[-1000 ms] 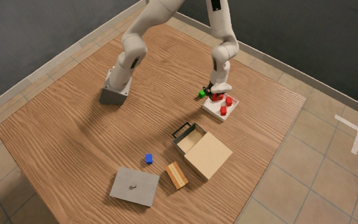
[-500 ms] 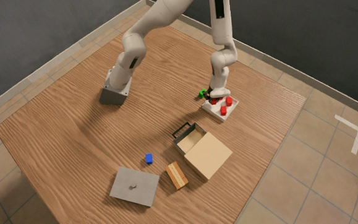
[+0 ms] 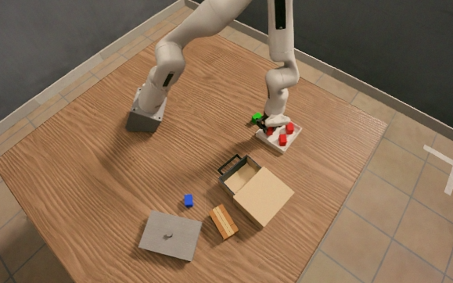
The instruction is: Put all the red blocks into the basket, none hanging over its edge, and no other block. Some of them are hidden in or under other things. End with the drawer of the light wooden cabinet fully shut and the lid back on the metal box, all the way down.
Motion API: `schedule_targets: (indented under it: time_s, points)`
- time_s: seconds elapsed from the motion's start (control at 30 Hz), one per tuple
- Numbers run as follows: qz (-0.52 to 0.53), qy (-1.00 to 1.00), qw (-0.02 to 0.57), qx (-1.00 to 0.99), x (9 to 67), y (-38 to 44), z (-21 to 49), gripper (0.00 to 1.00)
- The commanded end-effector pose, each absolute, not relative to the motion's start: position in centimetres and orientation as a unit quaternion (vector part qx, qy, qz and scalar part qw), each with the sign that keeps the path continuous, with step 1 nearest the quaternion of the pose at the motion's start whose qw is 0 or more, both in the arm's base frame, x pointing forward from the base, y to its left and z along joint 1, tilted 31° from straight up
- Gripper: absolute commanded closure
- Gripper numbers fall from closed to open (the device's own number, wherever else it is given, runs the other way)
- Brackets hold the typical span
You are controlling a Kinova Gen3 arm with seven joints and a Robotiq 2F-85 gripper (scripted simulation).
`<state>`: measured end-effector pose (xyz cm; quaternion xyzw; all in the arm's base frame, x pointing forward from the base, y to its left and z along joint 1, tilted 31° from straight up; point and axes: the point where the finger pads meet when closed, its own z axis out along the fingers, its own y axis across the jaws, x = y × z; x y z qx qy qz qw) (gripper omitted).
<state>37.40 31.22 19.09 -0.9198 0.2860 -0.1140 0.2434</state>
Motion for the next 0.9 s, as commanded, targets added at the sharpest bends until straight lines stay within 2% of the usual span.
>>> schedule_targets:
  time_s: [0.0, 0.87]
  points:
    - [-0.117, 0.288, 0.241, -0.919, 37.72, 30.97, 18.71, 0.9]
    - [-0.117, 0.288, 0.241, -0.919, 37.83, 31.07, 18.53, 0.9]
